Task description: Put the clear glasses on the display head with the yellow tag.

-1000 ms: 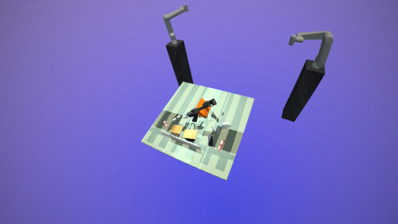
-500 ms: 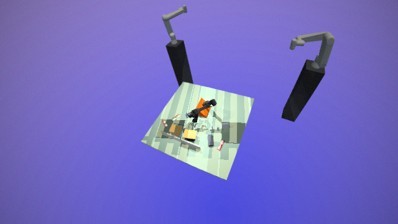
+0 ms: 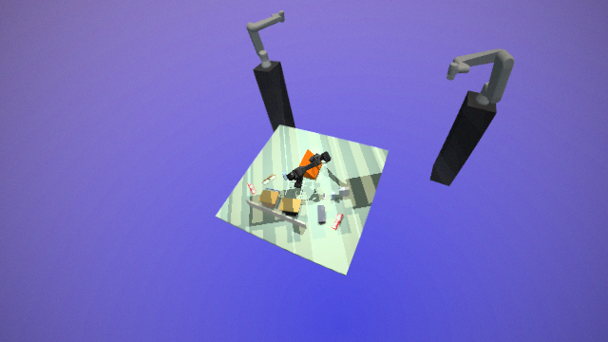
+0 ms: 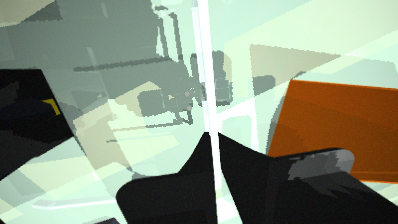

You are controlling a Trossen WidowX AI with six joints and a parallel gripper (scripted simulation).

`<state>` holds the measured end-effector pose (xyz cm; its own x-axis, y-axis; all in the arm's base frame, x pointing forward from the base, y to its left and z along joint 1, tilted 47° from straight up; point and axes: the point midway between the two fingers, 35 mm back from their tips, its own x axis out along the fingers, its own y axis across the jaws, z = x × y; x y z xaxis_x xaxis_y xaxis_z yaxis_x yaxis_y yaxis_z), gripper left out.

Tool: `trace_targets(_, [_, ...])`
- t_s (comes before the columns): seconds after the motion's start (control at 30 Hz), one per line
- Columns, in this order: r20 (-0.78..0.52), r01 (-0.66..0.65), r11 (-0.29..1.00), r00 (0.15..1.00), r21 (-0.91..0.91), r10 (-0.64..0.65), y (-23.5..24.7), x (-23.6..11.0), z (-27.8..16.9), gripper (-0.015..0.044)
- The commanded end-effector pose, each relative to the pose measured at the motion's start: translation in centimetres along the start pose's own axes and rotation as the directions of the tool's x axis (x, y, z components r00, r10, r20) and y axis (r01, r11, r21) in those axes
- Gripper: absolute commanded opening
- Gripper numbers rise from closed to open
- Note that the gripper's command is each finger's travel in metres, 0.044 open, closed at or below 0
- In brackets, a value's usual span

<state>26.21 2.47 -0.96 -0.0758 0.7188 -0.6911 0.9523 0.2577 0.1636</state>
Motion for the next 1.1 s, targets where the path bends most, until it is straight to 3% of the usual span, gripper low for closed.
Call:
trace_targets(0.0, [-0.003, -0.004, 1.000, 1.000, -0.002, 0.004, 0.7, 0.1, -0.1, 0.0000])
trace_targets(1.07, [-0.003, -0.006, 1.000, 1.000, -0.004, 0.006, 5.2, 0.1, -0.1, 0.0000])
